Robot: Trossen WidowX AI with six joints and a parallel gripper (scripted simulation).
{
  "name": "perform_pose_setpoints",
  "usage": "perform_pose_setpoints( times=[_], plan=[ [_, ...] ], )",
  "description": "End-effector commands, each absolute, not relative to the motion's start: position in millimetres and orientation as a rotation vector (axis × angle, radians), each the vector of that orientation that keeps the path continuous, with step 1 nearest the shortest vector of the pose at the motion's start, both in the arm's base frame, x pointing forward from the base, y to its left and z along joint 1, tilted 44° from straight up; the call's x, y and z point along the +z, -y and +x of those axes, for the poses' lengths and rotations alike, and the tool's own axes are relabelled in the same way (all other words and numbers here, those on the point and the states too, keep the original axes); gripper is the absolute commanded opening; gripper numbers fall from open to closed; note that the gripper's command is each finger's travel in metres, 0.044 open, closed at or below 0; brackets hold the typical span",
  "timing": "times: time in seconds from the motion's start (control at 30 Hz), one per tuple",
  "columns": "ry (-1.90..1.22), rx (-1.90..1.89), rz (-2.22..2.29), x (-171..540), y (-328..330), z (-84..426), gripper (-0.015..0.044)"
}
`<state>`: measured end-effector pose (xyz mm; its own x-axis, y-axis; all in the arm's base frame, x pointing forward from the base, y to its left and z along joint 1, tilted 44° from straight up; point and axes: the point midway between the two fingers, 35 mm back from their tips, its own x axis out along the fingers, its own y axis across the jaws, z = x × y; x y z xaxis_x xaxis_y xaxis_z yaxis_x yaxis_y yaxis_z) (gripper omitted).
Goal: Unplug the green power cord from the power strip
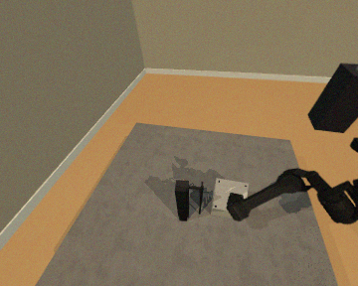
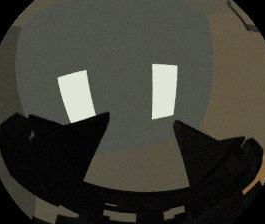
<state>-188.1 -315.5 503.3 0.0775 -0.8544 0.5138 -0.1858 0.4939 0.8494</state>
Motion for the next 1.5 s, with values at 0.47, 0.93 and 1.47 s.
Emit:
perform_pose_setpoints(
  times=[0.47, 0.93, 1.47],
  plan=[
    [1.412, -0.436, 0.477, 612, 159, -110, 0.016],
    [1.006, -0.278, 0.026, 632, 31, 92, 0.016],
    [0.285, -0.102, -0.117, 496, -3, 325, 0.016]
  ],
)
